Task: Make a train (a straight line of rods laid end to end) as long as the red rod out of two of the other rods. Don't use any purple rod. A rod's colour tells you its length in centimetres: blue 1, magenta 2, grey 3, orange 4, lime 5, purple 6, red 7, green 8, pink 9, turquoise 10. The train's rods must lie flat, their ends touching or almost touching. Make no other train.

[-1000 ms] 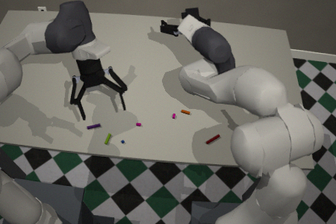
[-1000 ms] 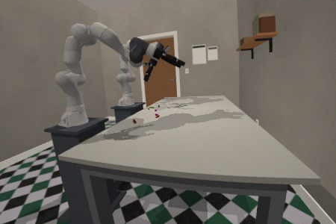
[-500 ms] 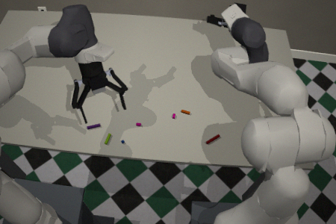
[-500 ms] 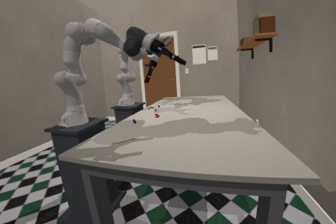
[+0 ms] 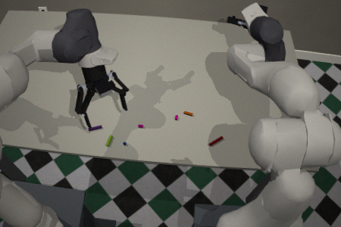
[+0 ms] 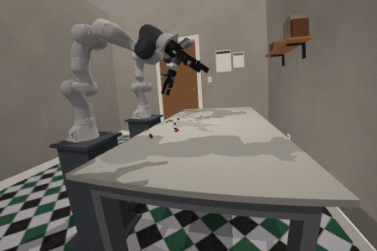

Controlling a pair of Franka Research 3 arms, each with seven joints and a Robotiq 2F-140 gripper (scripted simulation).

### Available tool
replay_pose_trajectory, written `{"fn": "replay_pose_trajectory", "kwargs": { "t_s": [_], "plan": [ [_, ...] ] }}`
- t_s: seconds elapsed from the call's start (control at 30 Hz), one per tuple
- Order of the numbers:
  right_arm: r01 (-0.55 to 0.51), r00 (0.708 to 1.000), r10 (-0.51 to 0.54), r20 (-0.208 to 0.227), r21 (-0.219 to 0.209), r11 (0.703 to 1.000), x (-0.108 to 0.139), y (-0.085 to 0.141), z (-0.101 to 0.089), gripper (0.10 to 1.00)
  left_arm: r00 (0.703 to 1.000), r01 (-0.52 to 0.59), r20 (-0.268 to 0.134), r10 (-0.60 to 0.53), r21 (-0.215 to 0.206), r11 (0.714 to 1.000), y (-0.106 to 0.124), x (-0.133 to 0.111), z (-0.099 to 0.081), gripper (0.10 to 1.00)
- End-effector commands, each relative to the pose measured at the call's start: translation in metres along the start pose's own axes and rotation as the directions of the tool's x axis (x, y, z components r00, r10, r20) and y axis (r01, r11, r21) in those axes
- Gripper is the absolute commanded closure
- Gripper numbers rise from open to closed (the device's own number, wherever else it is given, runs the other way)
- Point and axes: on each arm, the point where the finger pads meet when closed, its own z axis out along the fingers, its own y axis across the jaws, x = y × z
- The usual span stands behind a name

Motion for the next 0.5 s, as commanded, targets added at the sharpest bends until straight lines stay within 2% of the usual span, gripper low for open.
{"fn": "replay_pose_trajectory", "kwargs": {
  "t_s": [0.0, 0.03, 0.07, 0.47],
  "plan": [
    [-0.03, 0.999, 0.03, 0.02, -0.02, 0.999, -0.003, 0.014, 0.001, 0.098, 0.991, 0.13, 0.019, -0.13, 0.005, 0.991, -0.003, -0.005, 0.003, 0.098],
    [-0.03, 0.999, 0.03, 0.02, -0.02, 0.999, -0.003, 0.014, 0.001, 0.098, 0.991, 0.13, 0.019, -0.13, 0.005, 0.991, -0.003, -0.005, 0.003, 0.098],
    [-0.047, 0.998, 0.048, 0.027, -0.037, 0.998, -0.002, 0.029, 0.0, 0.098, 0.986, 0.165, 0.026, -0.165, 0.006, 0.986, -0.003, -0.007, 0.005, 0.098],
    [-0.122, 0.99, 0.128, 0.051, -0.111, 0.986, -0.001, 0.09, -0.004, 0.098, 0.948, 0.315, 0.051, -0.315, 0.019, 0.949, -0.006, -0.014, 0.016, 0.098]
  ]
}}
